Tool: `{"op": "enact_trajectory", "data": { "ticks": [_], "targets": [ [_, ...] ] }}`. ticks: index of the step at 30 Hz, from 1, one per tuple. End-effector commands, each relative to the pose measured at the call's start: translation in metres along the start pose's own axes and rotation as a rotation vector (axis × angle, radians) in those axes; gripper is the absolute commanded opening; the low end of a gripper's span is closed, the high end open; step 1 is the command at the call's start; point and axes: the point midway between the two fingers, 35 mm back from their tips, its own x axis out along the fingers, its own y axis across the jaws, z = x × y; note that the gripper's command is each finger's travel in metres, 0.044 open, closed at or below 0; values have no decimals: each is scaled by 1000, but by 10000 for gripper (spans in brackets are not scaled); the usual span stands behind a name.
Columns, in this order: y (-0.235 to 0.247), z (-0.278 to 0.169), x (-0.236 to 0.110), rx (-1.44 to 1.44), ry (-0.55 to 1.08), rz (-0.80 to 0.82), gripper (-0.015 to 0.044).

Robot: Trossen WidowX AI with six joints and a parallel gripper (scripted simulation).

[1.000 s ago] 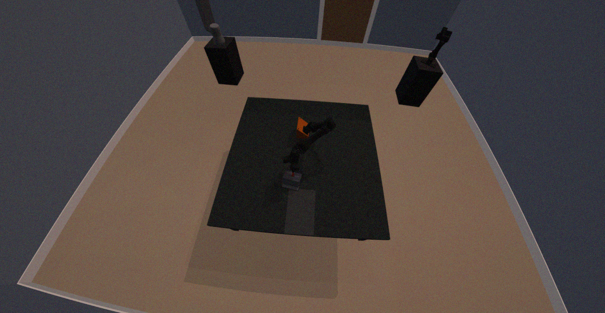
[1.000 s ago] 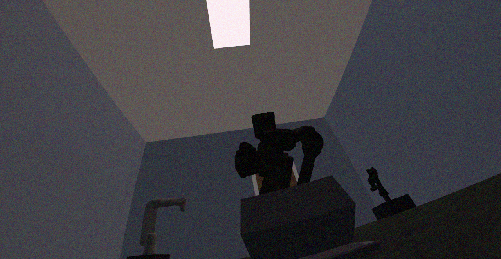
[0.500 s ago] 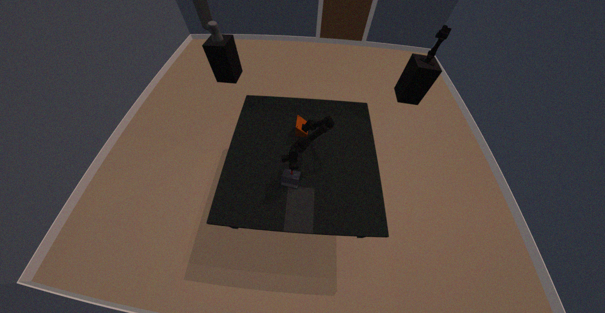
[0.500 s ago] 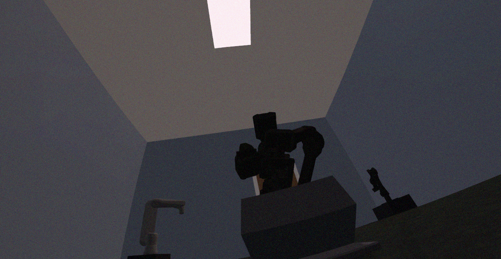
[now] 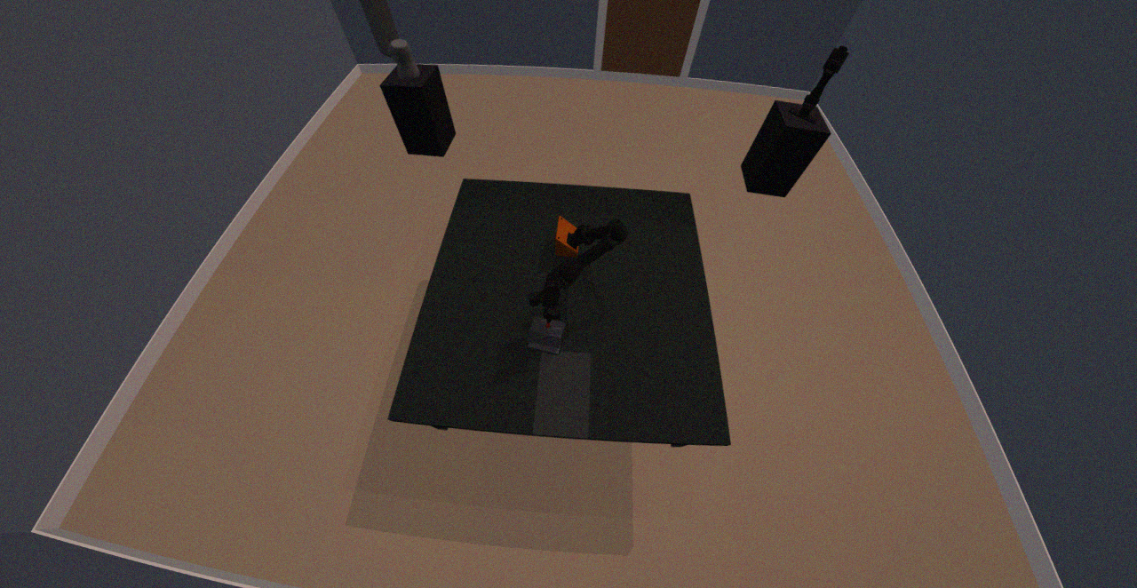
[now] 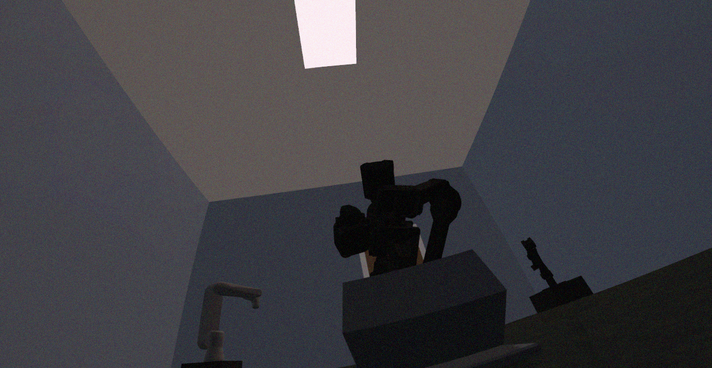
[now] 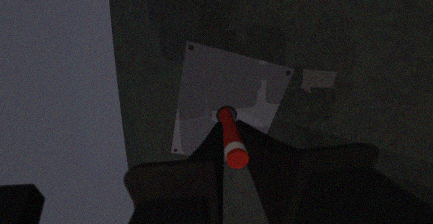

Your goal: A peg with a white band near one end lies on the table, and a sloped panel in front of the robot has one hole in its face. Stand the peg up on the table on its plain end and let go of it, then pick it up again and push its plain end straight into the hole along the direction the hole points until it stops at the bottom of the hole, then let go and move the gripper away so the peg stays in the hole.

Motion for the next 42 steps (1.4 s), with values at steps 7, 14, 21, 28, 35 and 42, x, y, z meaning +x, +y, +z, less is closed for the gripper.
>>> {"op": "enact_trajectory", "data": {
  "ticks": [7,14,21,28,35,42],
  "targets": [
    [-1,2,6,6,-4,-2,0],
    [-2,1,9,6,-4,-2,0],
    [-3,1,10,6,-4,-2,0],
    [-1,0,9,1,1,0,0],
    [-1,0,9,1,1,0,105],
    [-1,0,9,1,1,0,289]
  ]
}}
